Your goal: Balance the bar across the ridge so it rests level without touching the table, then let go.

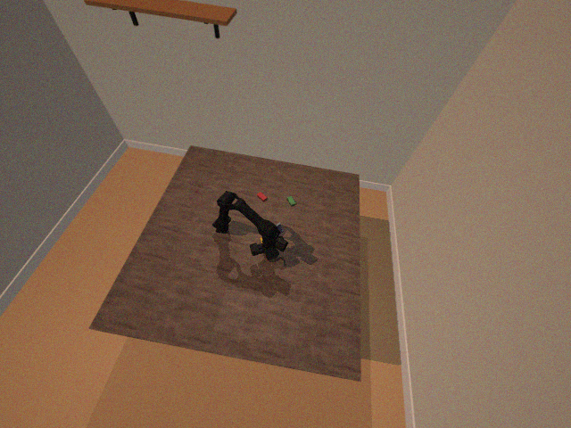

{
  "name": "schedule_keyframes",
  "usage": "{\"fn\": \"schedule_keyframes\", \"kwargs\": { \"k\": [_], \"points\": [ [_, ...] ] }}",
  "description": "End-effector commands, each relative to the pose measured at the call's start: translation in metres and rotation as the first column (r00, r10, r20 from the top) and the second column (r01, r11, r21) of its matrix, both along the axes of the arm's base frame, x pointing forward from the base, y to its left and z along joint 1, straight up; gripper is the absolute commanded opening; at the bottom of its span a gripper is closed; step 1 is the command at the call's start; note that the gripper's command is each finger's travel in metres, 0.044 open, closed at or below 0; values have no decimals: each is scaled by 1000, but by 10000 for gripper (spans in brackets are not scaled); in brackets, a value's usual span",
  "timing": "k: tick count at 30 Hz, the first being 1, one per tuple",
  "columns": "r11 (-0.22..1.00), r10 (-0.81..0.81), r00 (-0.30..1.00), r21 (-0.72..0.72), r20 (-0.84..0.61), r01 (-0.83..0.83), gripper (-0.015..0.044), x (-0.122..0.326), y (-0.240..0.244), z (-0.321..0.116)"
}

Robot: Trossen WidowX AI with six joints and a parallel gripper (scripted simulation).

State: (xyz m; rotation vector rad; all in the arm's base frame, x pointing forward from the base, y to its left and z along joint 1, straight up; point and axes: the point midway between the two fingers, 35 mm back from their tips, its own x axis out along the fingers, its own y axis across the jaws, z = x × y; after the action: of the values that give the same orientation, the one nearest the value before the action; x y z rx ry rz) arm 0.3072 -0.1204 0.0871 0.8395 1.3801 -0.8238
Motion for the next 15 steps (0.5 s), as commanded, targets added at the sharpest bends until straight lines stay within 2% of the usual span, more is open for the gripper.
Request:
{"fn": "schedule_keyframes", "kwargs": {
  "k": [1,15],
  "points": [
    [1000,2,1000,-4,3,-2,0,1,-1,12],
    [1000,4,1000,-6,3,-4,0,-1,0,48]
  ]
}}
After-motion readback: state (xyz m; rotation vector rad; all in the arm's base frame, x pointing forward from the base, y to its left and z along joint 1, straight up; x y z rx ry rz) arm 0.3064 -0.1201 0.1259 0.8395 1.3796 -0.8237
